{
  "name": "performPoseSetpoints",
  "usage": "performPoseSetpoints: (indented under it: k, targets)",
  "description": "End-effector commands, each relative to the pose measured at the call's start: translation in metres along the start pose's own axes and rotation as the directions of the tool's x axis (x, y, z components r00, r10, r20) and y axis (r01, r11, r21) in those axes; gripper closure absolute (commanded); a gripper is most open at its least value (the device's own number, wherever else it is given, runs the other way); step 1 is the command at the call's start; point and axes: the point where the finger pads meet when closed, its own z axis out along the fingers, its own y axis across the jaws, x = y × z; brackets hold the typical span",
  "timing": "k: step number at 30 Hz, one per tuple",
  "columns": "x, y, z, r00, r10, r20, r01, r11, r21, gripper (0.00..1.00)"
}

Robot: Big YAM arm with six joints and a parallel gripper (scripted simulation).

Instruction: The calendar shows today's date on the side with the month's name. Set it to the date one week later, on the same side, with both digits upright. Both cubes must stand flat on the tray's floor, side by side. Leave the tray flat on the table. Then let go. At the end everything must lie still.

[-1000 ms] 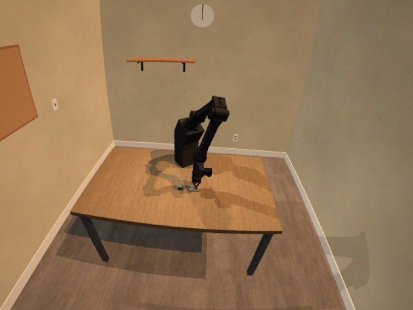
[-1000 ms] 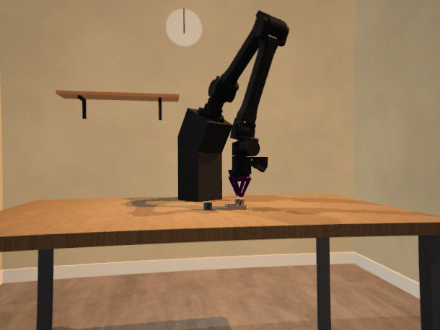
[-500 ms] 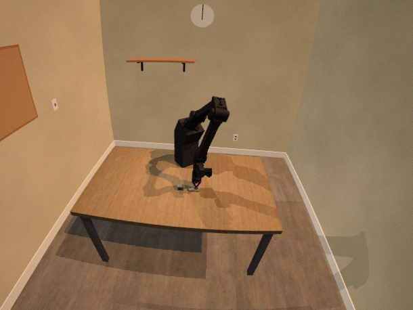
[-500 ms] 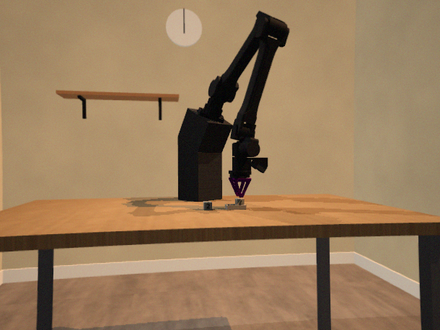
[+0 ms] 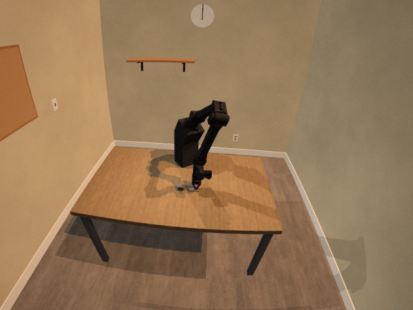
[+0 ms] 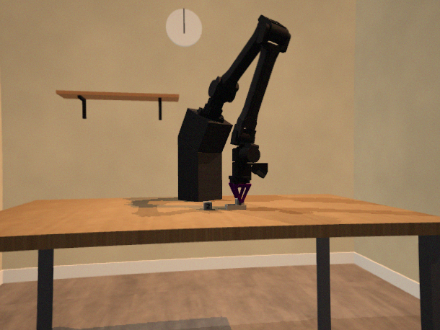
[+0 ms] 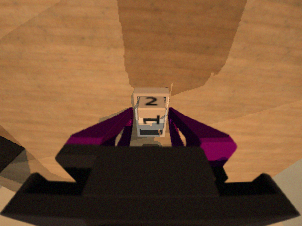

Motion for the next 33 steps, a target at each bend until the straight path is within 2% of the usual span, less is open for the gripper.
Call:
performPoseSetpoints:
  k: [1,6,33]
  targets:
    - [-0.0021,-0.0043,0.0062,1.000,0.003,0.005,-0.003,1.000,0.013,0.55]
    - [-0.0057,-0.0105,0.0041,1.000,-0.003,0.010,0.003,1.000,0.025,0.55]
    - [-0.0056,-0.0102,0.0042,1.000,-0.003,0.009,0.003,1.000,0.024,0.55]
